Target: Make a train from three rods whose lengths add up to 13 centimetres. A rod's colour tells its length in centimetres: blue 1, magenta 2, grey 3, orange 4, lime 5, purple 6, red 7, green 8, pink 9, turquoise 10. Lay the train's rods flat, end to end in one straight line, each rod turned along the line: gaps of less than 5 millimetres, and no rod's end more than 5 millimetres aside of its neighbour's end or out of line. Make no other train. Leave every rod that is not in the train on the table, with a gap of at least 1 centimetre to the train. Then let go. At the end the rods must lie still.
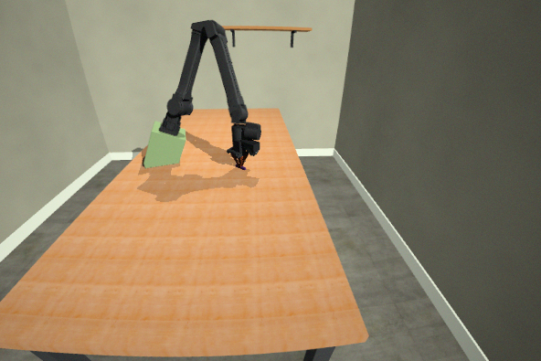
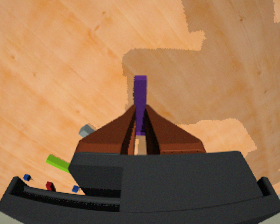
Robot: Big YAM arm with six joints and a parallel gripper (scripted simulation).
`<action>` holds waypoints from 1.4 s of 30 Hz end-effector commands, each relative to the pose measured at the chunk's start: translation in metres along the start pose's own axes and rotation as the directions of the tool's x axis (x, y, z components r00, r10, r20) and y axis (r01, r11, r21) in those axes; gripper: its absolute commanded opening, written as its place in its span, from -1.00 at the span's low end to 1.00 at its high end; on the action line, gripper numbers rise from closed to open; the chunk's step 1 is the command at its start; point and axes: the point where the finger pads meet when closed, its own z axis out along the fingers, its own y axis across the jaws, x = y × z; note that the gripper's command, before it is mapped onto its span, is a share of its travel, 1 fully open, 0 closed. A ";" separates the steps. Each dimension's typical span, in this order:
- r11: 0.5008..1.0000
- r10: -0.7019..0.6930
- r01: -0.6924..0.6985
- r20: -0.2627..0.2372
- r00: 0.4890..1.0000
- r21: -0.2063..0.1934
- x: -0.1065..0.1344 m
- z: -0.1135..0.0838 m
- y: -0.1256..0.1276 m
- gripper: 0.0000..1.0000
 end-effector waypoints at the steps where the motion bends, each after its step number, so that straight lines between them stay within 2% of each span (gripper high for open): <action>1: 1.000 -0.011 0.011 0.008 1.000 -0.005 -0.008 0.004 0.008 -0.91; 6: 1.000 -0.017 0.017 -0.002 1.000 -0.002 -0.006 -0.001 0.008 -0.91; 7: 1.000 -0.024 0.024 0.026 0.999 -0.009 -0.013 -0.013 0.010 -0.91; 11: 1.000 -0.011 0.012 0.042 0.999 -0.011 -0.021 -0.037 0.006 -0.91; 13: 1.000 -0.011 0.012 0.042 0.999 -0.011 -0.021 -0.037 0.006 -0.91; 20: 1.000 -0.014 0.015 0.050 0.999 -0.011 -0.023 -0.092 0.007 -0.91; 24: 1.000 -0.015 0.016 0.052 0.999 -0.010 -0.024 -0.113 0.008 -0.91; 26: 1.000 -0.012 0.012 0.041 0.999 -0.006 -0.019 -0.113 0.005 -0.91; 27: 1.000 0.000 0.000 -0.007 1.000 0.005 -0.005 -0.099 -0.002 -0.91; 28: 1.000 -0.006 0.006 -0.015 1.000 0.005 -0.001 -0.097 0.000 -0.91; 37: 1.000 -0.014 0.014 -0.002 1.000 0.000 -0.004 -0.096 0.002 -0.91; 39: 0.998 -0.065 0.065 0.008 0.998 0.000 -0.009 -0.099 0.015 -0.91; 40: 0.994 -0.113 0.113 0.032 0.993 -0.004 -0.017 -0.107 0.029 -0.91; 41: 0.985 -0.174 0.175 0.045 0.984 -0.005 -0.015 -0.113 0.043 -0.91; 42: 0.985 -0.174 0.174 0.043 0.984 -0.004 -0.014 -0.112 0.042 -0.91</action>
